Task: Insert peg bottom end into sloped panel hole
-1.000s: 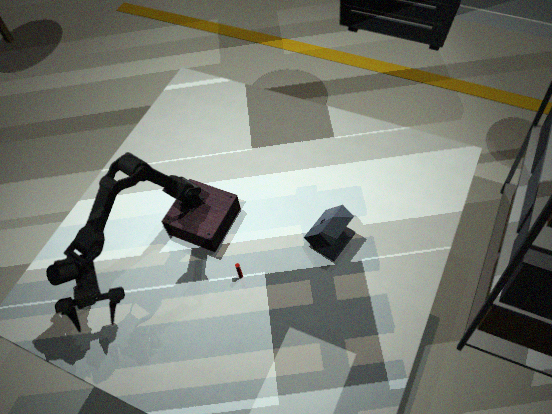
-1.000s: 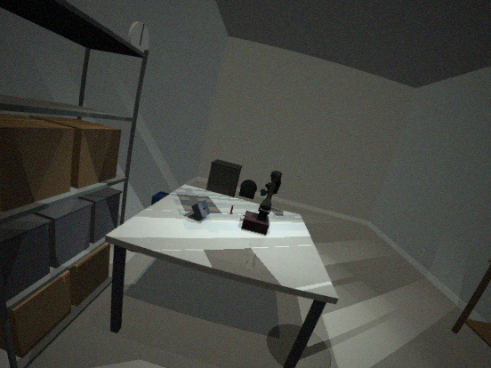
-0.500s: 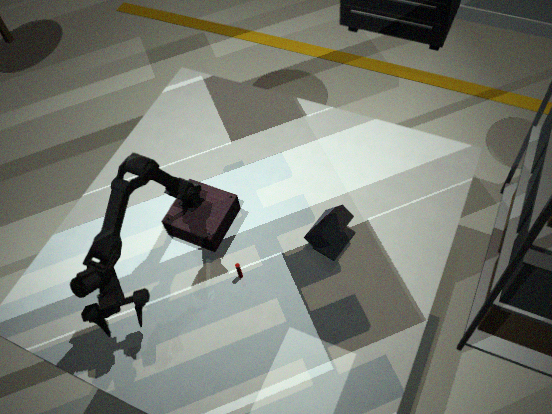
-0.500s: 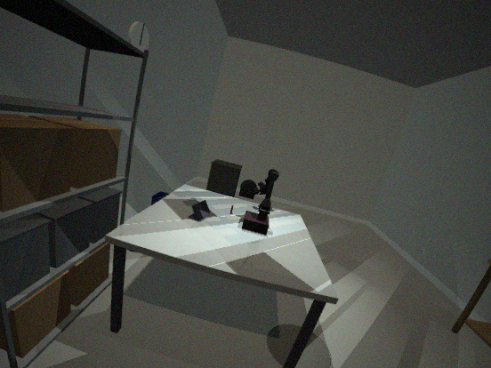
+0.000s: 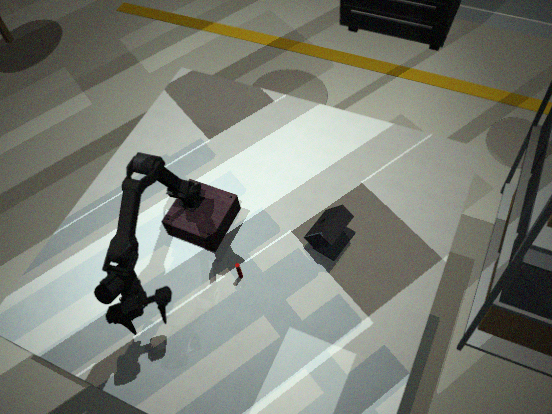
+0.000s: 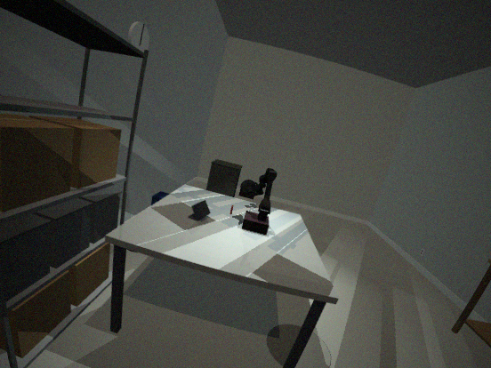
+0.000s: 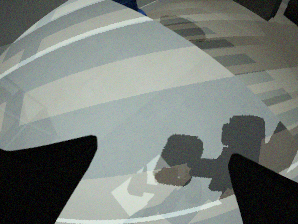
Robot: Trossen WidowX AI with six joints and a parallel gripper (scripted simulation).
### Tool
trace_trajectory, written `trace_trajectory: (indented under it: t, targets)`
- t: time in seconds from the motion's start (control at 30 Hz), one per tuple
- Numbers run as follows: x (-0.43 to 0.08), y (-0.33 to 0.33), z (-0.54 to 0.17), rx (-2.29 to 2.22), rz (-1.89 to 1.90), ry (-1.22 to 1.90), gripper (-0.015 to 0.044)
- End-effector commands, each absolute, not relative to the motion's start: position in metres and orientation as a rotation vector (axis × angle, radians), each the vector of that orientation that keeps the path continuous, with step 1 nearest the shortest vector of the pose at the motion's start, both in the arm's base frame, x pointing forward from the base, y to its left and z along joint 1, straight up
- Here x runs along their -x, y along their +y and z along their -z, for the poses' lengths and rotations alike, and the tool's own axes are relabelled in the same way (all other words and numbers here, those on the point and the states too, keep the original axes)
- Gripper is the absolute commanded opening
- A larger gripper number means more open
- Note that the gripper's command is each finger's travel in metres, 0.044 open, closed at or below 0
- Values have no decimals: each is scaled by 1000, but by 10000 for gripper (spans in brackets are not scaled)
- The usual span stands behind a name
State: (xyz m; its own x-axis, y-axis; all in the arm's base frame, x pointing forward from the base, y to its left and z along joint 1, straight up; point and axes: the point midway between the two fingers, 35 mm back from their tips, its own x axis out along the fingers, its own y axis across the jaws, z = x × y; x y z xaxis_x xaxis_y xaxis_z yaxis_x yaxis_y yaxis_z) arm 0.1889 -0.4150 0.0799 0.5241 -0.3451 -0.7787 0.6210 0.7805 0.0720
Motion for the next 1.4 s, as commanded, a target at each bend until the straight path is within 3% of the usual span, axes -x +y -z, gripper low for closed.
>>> trace_trajectory:
  t: [0.0, 0.67, 1.37]
  targets:
    - [-203, -398, -73, -402, 571, 875, 440]
    - [-261, -315, -63, -486, 475, 1051, 440]
    - [-289, -222, -57, -499, 414, 1259, 440]
